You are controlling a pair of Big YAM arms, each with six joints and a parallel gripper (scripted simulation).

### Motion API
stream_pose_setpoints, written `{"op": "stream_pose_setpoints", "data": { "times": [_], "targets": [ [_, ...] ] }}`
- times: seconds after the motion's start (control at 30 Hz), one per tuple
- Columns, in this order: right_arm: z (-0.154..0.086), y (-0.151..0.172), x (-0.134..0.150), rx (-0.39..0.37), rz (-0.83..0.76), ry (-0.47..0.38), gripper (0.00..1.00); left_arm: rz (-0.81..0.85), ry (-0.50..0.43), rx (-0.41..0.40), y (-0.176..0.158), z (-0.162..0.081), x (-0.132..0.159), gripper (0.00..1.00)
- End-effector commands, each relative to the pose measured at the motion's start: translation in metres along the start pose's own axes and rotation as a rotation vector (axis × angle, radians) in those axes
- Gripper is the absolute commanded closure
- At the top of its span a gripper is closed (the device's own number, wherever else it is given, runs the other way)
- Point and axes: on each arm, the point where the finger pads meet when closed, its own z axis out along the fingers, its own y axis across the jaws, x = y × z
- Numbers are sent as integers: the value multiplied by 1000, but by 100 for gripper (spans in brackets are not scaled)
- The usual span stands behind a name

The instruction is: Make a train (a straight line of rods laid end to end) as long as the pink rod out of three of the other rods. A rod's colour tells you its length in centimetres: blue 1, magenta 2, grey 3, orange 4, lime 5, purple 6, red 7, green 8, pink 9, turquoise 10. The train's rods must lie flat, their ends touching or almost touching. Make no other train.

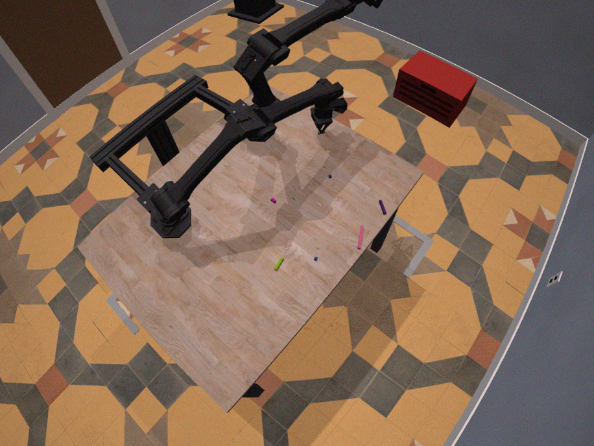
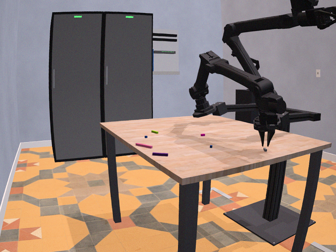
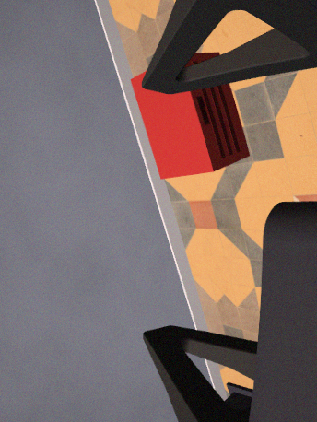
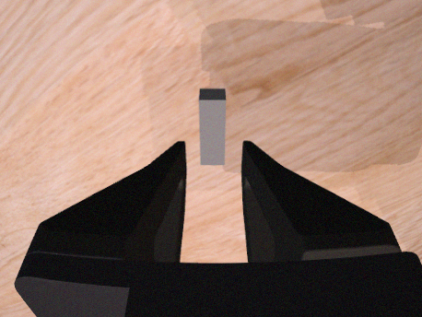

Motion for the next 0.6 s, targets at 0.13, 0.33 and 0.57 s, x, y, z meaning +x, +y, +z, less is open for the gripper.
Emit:
{"op": "stream_pose_setpoints", "data": {
  "times": [0.13, 0.33, 0.57],
  "targets": [
    [-13, 1, -8, -12, -6, -33, 77, -15, -32, -17, 7, -7, -11, 0],
    [-13, 1, -8, -12, -6, -33, 77, -15, -32, -17, 7, -7, -11, 0],
    [-13, 3, -8, -12, -7, -34, 77, -15, -32, -17, 7, -7, -11, 0]
  ]
}}
